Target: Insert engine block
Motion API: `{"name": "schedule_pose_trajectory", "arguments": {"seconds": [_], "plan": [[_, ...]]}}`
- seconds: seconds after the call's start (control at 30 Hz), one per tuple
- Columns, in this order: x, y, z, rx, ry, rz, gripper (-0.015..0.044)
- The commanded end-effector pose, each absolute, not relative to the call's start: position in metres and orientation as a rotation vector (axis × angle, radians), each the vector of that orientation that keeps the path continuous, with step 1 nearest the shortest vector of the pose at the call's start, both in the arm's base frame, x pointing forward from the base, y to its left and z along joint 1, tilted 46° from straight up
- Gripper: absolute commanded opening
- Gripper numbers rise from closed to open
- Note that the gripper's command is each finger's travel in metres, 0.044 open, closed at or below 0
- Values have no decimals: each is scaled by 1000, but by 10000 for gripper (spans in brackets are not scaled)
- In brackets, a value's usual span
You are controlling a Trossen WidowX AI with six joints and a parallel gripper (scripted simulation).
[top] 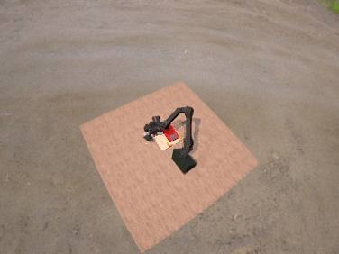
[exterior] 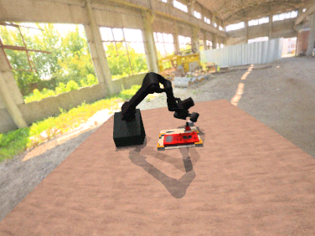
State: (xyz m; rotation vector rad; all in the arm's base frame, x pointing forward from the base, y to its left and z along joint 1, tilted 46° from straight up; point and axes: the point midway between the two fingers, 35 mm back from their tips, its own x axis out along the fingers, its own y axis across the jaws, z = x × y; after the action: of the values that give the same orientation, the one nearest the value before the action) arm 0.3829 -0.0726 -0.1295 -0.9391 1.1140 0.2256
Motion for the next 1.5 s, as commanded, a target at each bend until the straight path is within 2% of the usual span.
{"name": "schedule_pose_trajectory", "arguments": {"seconds": [0.0,0.9,1.47], "plan": [[374,-68,-115,-940,1116,221,440],[374,-66,-109,-937,1109,222,440],[380,-49,-120,-498,1232,-92,440]]}}
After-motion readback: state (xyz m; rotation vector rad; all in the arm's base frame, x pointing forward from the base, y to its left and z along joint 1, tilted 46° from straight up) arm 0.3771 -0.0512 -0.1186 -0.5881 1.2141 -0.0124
